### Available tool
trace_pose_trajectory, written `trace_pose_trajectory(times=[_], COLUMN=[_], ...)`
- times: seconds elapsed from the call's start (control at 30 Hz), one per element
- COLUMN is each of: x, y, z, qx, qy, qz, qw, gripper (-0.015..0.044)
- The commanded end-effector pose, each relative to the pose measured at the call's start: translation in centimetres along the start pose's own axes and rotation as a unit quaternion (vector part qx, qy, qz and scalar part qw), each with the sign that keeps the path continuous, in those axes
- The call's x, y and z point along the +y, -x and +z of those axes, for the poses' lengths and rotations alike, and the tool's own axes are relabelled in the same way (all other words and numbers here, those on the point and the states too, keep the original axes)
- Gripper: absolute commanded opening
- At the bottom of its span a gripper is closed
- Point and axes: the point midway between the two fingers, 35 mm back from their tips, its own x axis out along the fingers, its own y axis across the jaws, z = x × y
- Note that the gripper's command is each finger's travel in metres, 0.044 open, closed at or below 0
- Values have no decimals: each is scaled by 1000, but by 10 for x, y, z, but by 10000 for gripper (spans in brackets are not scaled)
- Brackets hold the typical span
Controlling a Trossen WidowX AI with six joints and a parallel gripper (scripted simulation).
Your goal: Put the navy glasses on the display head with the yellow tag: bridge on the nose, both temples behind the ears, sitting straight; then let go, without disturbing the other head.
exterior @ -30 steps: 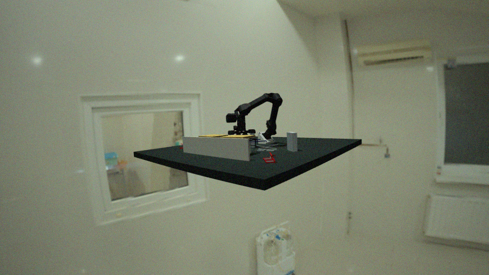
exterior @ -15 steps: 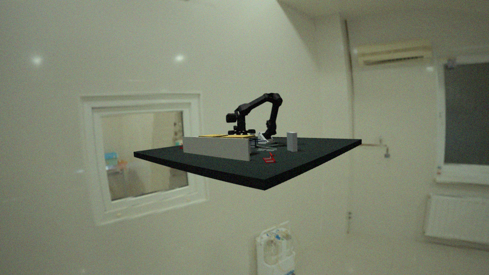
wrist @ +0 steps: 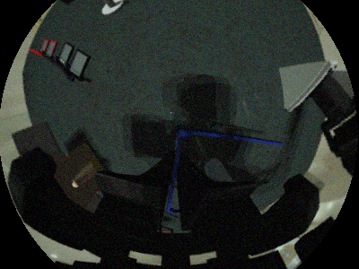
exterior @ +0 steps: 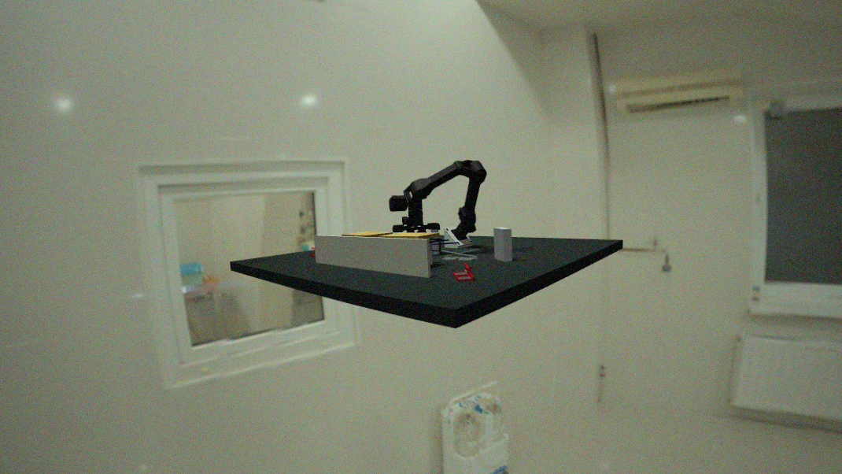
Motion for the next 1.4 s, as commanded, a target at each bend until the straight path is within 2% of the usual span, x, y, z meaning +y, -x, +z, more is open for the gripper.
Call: trace_pose_trajectory(times=[0.0, 1.1, 1.23, 1.37], x=[-1, -1, 0, 0], y=[-4, -4, 0, 0], z=[-1, -1, 0, 0], qx=[-4, -4, 0, 0], qy=[3, 3, 0, 0], qz=[-2, -2, 0, 0], qw=[1000, 1000, 1000, 1000], gripper=[0, 0, 105, 107])
